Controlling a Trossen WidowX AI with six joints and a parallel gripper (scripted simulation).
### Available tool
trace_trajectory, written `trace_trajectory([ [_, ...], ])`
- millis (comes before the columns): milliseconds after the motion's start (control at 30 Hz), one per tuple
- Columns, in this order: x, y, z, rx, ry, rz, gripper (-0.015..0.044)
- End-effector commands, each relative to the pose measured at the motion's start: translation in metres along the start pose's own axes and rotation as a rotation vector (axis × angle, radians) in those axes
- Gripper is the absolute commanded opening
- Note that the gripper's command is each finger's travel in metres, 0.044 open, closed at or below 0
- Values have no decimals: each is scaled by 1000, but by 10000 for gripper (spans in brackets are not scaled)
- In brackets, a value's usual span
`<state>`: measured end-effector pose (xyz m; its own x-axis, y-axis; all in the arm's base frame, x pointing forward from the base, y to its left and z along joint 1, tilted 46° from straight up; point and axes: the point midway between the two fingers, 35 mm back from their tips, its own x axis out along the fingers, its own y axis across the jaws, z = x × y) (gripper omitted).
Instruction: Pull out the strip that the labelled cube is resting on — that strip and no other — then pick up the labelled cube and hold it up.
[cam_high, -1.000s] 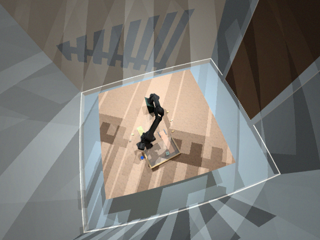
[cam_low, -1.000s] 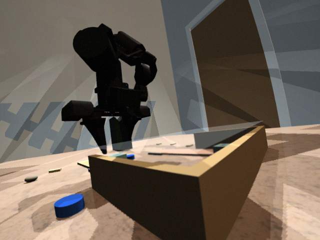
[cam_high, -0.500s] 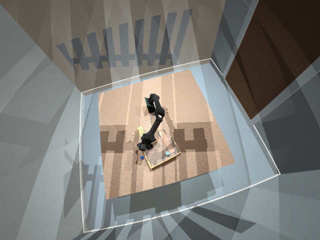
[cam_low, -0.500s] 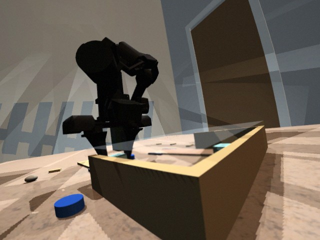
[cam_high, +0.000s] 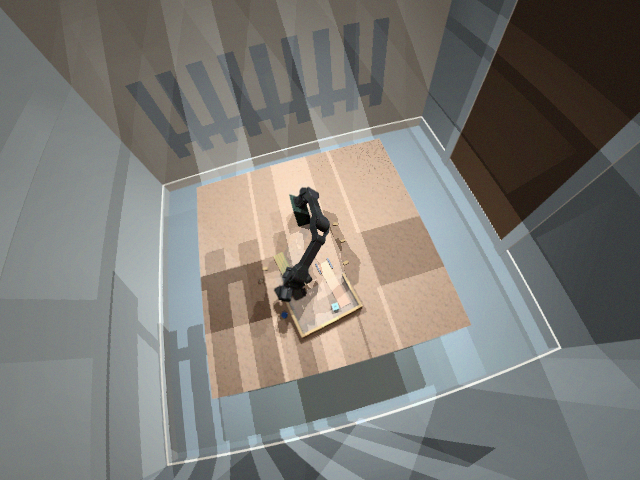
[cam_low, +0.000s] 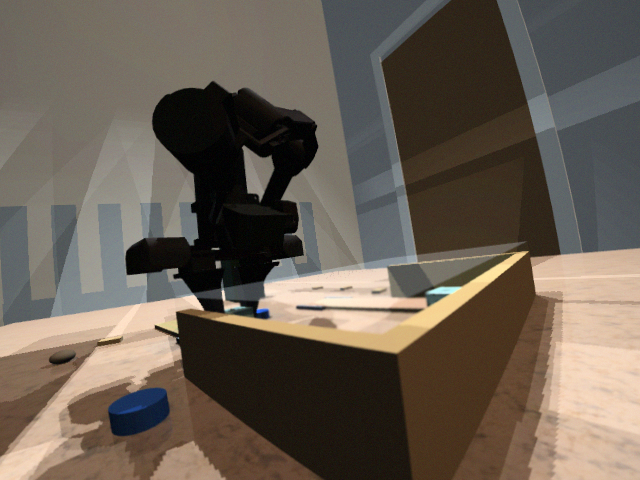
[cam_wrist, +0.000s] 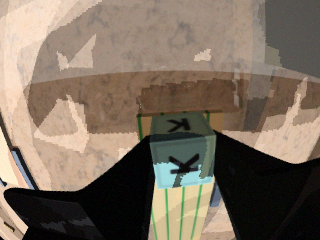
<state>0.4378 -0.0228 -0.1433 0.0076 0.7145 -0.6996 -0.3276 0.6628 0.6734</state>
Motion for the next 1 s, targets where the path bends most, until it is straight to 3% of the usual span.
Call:
trace_trajectory([
  [0,0,0,0,0,0,0,112],
  [67,0,0,0,0,0,0,98],
  [200,-2,1,-1,0,0,0,0],
  [967,-43,33,-52,12,3,5,0],
])
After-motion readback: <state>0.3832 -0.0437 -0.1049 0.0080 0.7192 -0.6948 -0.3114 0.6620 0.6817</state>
